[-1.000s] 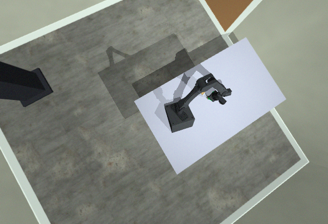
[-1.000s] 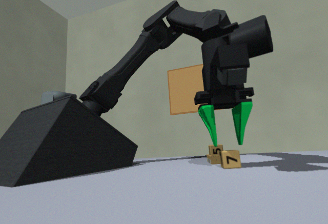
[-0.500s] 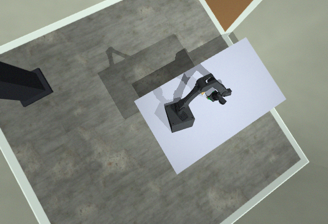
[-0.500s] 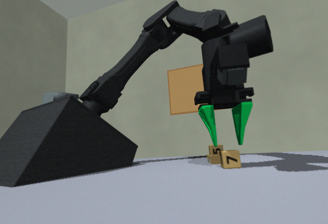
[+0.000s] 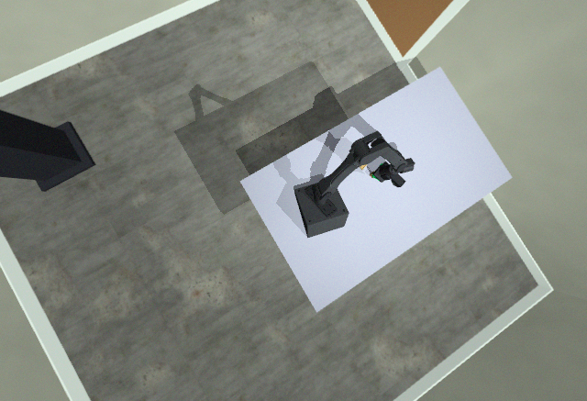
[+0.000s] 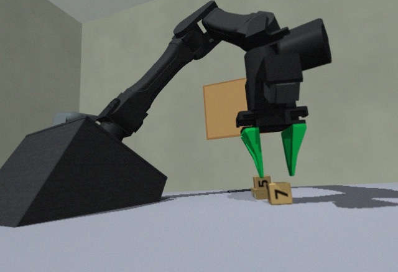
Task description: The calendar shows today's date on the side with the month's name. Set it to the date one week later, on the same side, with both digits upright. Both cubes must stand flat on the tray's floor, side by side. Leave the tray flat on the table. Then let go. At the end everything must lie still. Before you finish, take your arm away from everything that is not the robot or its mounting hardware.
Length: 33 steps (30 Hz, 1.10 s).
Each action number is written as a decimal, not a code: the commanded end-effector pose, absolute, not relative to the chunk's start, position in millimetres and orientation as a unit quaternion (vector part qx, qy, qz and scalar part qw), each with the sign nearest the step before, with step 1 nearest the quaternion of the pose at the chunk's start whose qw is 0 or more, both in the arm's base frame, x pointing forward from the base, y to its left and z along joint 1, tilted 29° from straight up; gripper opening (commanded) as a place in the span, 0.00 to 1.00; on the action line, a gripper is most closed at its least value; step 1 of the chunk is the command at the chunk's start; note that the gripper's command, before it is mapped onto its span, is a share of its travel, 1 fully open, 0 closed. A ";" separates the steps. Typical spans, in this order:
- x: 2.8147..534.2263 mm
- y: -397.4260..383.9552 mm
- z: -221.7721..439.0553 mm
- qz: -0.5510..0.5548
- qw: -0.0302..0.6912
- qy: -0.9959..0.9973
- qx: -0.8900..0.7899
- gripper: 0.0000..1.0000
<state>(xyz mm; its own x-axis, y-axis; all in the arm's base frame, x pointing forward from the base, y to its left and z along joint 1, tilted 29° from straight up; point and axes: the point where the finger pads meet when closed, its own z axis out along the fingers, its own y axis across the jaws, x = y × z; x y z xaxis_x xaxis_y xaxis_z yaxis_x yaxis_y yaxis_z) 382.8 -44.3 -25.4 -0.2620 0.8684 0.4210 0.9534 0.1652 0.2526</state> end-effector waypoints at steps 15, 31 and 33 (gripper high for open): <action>381.6 -51.4 -31.7 -0.237 0.088 -0.754 -0.606 0.45; 380.7 -39.3 -45.8 -0.235 0.095 -0.754 -0.606 0.45; 380.7 -39.3 -45.8 -0.235 0.095 -0.754 -0.606 0.45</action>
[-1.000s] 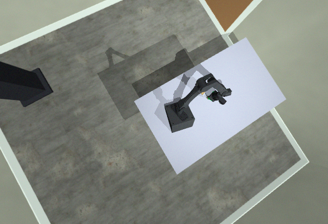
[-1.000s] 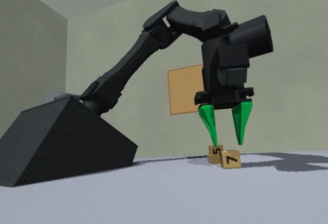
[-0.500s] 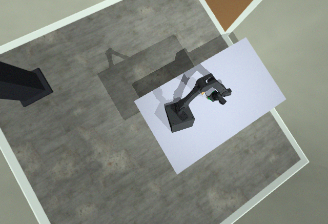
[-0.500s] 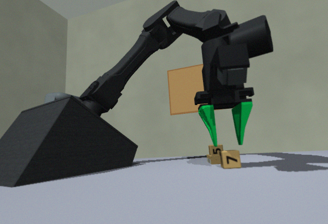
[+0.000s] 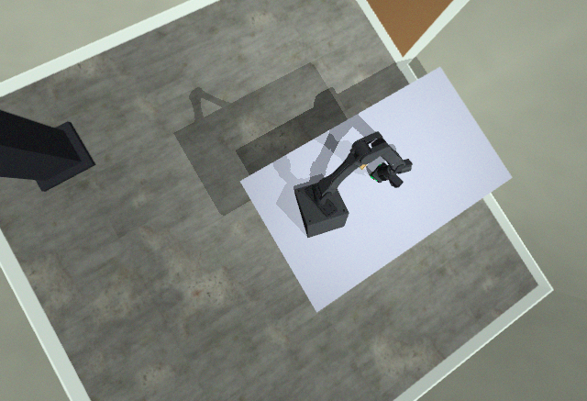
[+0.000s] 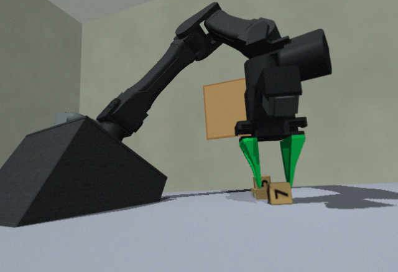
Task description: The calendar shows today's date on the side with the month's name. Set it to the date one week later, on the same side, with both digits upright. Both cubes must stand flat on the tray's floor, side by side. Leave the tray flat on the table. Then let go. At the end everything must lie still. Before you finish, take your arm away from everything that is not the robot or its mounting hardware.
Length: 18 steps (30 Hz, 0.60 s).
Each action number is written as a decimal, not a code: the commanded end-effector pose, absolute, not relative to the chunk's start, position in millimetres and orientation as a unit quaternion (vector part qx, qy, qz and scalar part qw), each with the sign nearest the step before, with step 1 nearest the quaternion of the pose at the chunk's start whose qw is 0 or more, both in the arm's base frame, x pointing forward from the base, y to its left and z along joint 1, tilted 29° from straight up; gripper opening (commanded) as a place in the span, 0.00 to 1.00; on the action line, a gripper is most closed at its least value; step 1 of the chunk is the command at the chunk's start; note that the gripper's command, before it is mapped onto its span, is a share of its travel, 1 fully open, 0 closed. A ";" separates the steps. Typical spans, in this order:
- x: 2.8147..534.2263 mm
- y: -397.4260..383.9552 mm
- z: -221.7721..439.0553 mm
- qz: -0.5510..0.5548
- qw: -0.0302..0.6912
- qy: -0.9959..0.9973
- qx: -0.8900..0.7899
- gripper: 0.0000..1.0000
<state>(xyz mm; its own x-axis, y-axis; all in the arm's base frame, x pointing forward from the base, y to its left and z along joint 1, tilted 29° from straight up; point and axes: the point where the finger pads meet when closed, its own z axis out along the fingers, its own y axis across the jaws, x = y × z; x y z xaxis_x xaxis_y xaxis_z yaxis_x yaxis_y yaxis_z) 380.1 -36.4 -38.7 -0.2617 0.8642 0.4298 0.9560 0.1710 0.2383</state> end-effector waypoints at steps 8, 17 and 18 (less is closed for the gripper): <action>381.2 -36.0 -56.3 -0.235 0.095 -0.752 -0.609 0.45; 388.2 -35.5 -51.9 -0.239 0.085 -0.755 -0.605 0.45; 388.3 -35.5 -51.8 -0.239 0.084 -0.755 -0.604 0.45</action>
